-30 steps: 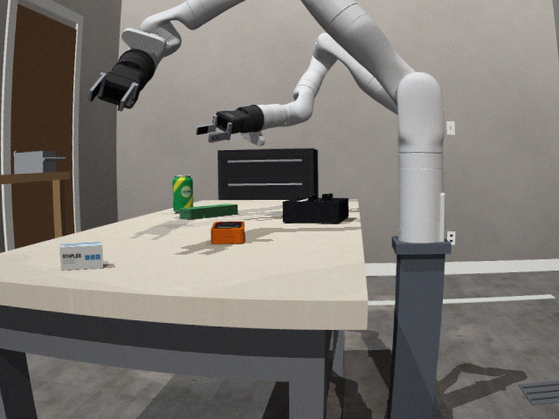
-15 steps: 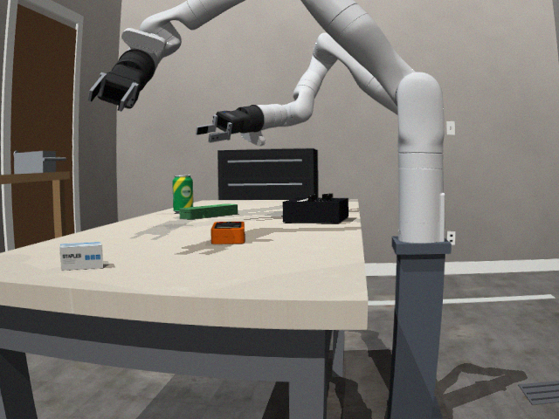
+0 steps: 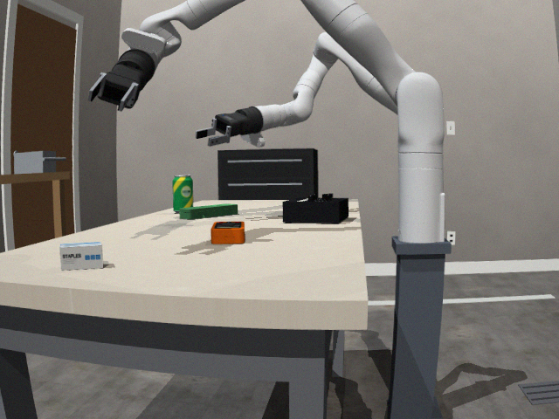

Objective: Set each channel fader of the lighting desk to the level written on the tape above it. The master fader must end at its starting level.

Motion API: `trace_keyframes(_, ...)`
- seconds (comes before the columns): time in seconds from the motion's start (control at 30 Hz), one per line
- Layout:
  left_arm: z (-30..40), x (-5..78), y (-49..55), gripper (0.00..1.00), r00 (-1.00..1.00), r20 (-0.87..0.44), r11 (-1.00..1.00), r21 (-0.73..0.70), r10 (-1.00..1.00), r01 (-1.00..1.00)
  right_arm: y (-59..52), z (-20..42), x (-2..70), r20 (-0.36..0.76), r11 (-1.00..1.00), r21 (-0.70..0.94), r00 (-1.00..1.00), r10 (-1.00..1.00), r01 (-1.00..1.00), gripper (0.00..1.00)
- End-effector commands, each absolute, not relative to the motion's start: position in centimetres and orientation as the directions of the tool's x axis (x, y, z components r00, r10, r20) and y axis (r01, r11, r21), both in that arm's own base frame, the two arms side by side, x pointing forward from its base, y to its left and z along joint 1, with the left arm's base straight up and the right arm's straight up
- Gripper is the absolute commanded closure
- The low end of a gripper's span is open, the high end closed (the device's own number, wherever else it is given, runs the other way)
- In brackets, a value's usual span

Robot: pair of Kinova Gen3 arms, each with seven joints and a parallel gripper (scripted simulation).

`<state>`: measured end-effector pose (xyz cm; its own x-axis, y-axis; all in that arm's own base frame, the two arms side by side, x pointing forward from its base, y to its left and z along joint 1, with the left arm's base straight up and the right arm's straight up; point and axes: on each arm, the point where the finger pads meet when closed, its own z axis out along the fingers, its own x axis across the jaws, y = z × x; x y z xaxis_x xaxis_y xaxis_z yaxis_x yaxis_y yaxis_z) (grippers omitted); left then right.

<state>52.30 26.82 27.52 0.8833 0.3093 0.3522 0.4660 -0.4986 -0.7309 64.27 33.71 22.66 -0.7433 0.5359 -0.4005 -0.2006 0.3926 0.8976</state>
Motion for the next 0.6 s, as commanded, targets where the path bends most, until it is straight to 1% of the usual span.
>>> trace_keyframes(0.0,27.6,52.3,26.8,0.00,0.882,0.355,-0.498,-0.730,0.309,0.468,33.6,22.7,64.4,-0.401,0.396,0.897,-0.743,0.536,-0.198,0.00)
trace_keyframes(0.27,27.6,52.3,26.8,0.00,0.882,0.355,-0.498,-0.730,0.309,0.468,31.3,20.5,65.2,-0.379,0.452,0.884,-0.746,0.548,-0.117,0.00)
trace_keyframes(0.5,27.6,52.3,26.8,0.00,0.882,0.355,-0.498,-0.730,0.309,0.468,27.5,17.7,65.9,-0.344,0.518,0.855,-0.743,0.574,0.005,0.00)
trace_keyframes(0.57,27.6,52.3,26.8,0.00,0.882,0.355,-0.498,-0.730,0.309,0.468,27.5,17.7,65.9,-0.344,0.518,0.855,-0.743,0.574,0.005,0.00)
